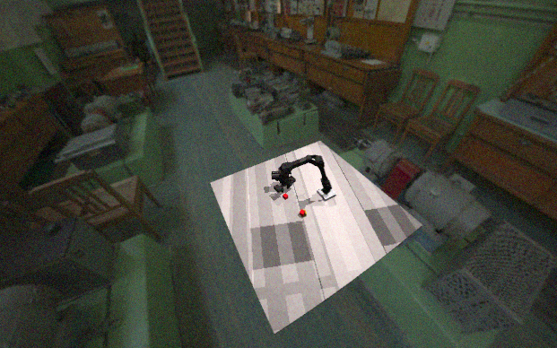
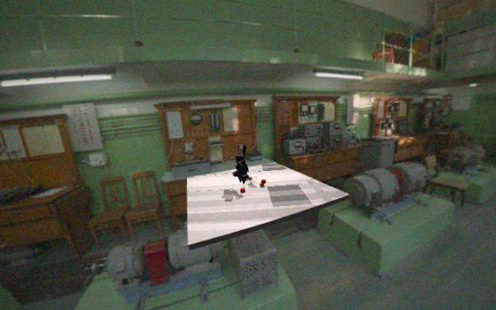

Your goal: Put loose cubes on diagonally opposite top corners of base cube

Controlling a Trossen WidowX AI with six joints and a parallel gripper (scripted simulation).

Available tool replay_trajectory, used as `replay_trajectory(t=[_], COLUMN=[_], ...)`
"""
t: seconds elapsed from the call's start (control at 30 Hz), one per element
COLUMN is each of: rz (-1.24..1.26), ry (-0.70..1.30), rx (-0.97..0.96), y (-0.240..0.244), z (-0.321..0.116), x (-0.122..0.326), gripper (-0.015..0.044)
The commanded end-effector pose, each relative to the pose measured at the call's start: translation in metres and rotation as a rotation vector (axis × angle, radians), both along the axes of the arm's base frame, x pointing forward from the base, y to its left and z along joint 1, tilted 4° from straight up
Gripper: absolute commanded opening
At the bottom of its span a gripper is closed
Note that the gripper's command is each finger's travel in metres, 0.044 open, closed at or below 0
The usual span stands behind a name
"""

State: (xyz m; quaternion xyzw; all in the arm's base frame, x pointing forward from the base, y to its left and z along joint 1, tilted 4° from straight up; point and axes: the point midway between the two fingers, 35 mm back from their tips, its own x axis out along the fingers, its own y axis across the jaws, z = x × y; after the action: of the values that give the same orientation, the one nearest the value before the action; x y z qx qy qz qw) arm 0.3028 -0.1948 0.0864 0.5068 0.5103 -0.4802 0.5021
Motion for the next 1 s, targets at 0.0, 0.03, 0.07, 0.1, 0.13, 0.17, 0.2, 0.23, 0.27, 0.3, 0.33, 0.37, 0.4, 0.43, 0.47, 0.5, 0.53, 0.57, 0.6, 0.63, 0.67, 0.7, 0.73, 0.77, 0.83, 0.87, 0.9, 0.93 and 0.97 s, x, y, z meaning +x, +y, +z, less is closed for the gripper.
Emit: replay_trajectory(t=[0.0,0.03,0.07,0.1,0.13,0.17,0.2,0.23,0.27,0.3,0.33,0.37,0.4,0.43,0.47,0.5,0.53,0.57,0.6,0.63,0.67,0.7,0.73,0.77,0.83,0.87,0.9,0.93,0.97], rz=[-0.006,-0.006,-0.006,-0.006,-0.006,-0.006,-0.006,-0.006,-0.006,-0.006,-0.006,-0.006,-0.006,-0.006,-0.006,-0.006,-0.006,-0.006,-0.006,-0.006,-0.006,-0.006,-0.006,-0.006,-0.006,-0.006,-0.006,-0.006,-0.006], ry=[0.011,0.011,0.011,0.011,0.011,0.011,0.011,0.011,0.011,0.011,0.011,0.011,0.011,0.011,0.011,0.011,0.011,0.011,0.011,0.011,0.011,0.011,0.011,0.011,0.011,0.011,0.011,0.011,0.011], rx=[0.005,0.005,0.005,0.005,0.005,0.005,0.005,0.005,0.005,0.005,0.005,0.005,0.005,0.005,0.005,0.005,0.005,0.005,0.005,0.005,0.005,0.005,0.005,0.005,0.005,0.005,0.005,0.005,0.005], y=[0.002,0.003,0.003,0.003,0.003,0.003,0.003,0.003,0.003,0.003,0.003,0.003,0.003,0.003,0.003,0.003,0.003,0.003,0.003,0.003,0.004,0.004,0.004,0.004,0.004,0.004,0.004,0.004,0.004], z=[-0.027,-0.029,-0.029,-0.029,-0.029,-0.031,-0.034,-0.038,-0.041,-0.043,-0.044,-0.044,-0.044,-0.045,-0.046,-0.048,-0.049,-0.051,-0.053,-0.054,-0.056,-0.058,-0.059,-0.061,-0.064,-0.066,-0.067,-0.069,-0.071], x=[-0.003,-0.003,-0.003,-0.003,-0.003,-0.003,-0.003,-0.003,-0.003,-0.003,-0.003,-0.003,-0.003,-0.003,-0.003,-0.003,-0.002,-0.002,-0.002,-0.002,-0.002,-0.002,-0.002,-0.002,-0.002,-0.002,-0.002,-0.002,-0.002], gripper=[0.0265,0.0265,0.0265,0.0265,0.0265,0.0265,0.0265,0.0265,0.0265,0.0265,0.0265,0.0265,0.0265,0.0265,0.0265,0.0265,0.0265,0.0265,0.0265,0.0265,0.0265,0.0265,0.0265,0.0265,0.0265,0.0265,0.0265,0.0265,0.0265])
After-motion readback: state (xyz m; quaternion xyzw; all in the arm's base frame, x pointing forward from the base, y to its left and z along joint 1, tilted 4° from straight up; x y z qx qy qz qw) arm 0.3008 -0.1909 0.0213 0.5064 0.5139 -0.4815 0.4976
